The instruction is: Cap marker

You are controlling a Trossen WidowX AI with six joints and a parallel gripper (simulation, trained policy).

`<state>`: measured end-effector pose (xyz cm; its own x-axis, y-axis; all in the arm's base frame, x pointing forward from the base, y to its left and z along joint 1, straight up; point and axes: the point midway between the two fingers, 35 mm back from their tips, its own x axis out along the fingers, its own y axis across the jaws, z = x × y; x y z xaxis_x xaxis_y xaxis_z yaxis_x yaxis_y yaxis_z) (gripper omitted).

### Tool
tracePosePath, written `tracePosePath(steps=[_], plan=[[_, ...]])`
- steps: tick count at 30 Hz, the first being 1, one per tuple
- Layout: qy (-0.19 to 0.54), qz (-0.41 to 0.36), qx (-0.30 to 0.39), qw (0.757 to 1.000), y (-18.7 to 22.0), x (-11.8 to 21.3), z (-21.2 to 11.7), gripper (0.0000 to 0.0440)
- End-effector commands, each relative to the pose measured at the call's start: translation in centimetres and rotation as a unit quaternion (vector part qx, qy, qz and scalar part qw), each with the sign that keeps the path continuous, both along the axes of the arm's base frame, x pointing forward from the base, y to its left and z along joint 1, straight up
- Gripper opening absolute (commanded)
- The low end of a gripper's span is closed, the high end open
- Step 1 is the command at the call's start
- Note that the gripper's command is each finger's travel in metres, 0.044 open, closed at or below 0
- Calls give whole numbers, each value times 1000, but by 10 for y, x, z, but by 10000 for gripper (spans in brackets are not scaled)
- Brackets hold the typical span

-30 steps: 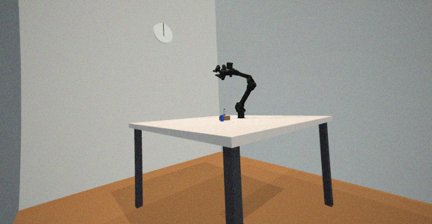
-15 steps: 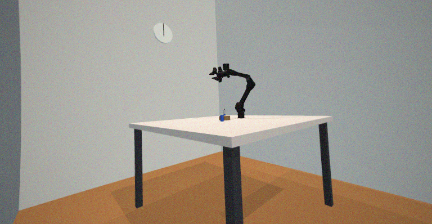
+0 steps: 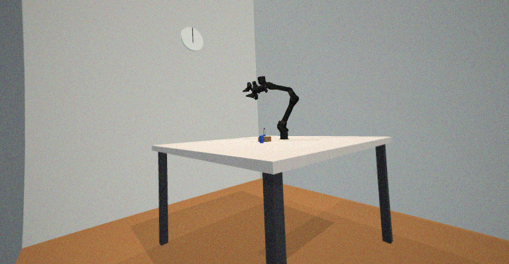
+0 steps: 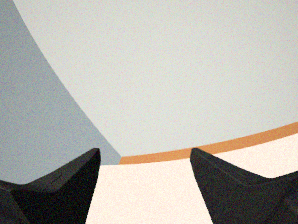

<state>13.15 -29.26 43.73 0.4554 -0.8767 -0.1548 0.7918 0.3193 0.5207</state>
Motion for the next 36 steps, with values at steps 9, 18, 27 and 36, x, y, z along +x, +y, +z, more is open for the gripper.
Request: tracePosePath(steps=[9, 18, 27, 36], plan=[[28, 31, 48, 998, -2, 30, -26, 310], [49, 55, 84, 994, 0, 54, -46, 311], [71, 76, 119, 987, 5, 78, -66, 312], [93, 95, 152, 979, 12, 101, -85, 313]])
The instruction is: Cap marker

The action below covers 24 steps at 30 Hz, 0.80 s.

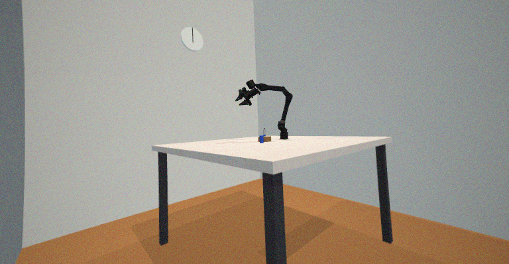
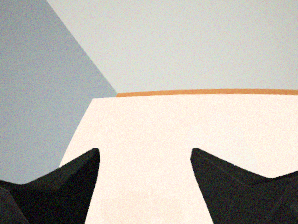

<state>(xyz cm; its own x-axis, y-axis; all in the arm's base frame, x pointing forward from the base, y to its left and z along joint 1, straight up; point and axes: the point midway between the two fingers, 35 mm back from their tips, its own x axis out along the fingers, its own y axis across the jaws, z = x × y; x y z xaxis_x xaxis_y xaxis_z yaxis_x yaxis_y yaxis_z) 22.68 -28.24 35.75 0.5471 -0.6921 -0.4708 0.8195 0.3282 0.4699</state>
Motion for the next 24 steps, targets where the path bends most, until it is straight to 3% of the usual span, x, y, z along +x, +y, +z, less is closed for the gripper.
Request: tracePosePath(steps=[1, 24], plan=[[8, 5, 14, 1000, 2, 9, -8, 313], [66, 44, 94, 992, 31, 64, -55, 315]])
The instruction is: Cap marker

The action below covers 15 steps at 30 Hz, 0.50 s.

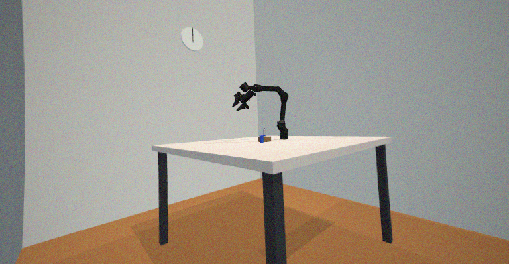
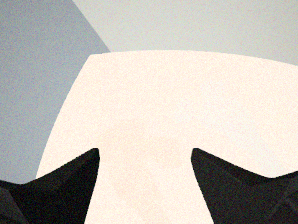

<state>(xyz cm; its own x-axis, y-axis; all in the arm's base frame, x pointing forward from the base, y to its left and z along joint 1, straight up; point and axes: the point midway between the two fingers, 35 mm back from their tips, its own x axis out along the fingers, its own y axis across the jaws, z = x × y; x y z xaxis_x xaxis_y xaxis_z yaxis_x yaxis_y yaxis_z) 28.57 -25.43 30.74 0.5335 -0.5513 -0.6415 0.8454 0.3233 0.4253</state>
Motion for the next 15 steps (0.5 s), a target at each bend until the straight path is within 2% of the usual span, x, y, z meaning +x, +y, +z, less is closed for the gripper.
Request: tracePosePath(steps=[1, 15], plan=[[9, 3, 12, 1000, 5, 8, -7, 315], [46, 19, 54, 997, 29, 38, -35, 316]])
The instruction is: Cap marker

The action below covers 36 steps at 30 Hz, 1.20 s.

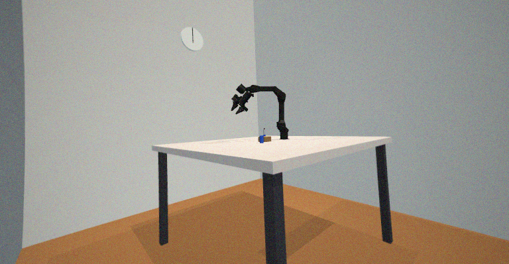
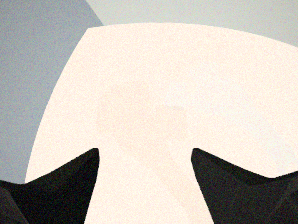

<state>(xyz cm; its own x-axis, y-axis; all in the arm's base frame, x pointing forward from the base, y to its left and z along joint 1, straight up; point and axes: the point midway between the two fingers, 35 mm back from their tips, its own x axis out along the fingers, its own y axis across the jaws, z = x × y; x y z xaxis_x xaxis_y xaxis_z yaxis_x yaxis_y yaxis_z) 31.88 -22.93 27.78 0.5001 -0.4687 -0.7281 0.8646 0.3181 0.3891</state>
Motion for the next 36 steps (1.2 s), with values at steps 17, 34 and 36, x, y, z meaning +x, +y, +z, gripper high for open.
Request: tracePosePath(steps=[17, 34, 36], plan=[[54, 18, 52, 997, 40, 36, -40, 316], [100, 29, 94, 990, 83, 58, -72, 316], [106, 31, 98, 989, 88, 60, -76, 316]])
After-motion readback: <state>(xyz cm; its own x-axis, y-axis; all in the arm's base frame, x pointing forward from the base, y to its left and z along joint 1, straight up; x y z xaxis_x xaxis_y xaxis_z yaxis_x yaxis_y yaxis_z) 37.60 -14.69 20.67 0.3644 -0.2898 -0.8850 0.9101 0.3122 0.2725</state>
